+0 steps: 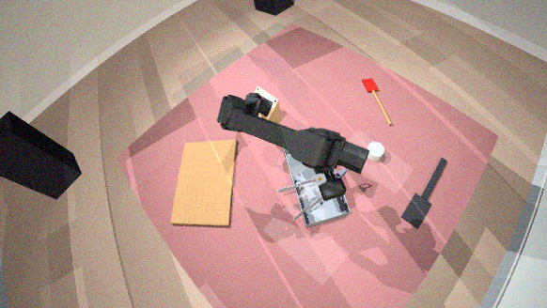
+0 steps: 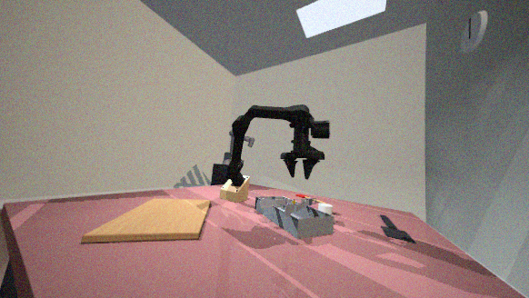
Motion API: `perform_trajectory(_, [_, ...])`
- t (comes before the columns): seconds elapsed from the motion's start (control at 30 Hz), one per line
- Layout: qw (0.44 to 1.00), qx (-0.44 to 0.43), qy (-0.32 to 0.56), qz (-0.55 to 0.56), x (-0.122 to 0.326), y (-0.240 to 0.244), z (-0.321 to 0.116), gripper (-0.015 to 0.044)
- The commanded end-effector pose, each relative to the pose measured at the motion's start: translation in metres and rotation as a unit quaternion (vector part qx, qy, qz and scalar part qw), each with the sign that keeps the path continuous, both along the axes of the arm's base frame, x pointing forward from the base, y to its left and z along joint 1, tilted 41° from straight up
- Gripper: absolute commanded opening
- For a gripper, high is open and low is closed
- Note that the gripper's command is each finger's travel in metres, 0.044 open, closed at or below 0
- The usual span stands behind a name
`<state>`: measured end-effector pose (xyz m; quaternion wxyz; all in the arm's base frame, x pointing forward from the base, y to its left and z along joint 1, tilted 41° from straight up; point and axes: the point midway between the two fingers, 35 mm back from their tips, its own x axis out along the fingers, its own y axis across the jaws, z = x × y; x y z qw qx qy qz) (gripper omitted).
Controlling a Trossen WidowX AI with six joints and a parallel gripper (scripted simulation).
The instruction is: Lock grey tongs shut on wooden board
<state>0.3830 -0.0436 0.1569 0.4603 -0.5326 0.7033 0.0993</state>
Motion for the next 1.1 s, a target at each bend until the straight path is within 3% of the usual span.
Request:
perform_trajectory(0.0, [1.000, 0.000, 0.003, 0.002, 0.000, -0.001, -0.002, 0.0440])
perform_trajectory(0.27, [0.994, 0.001, 0.079, 0.070, -0.009, -0.020, -0.035, 0.0440])
perform_trajectory(1.07, [0.994, 0.002, 0.079, 0.070, -0.008, -0.033, -0.047, 0.0440])
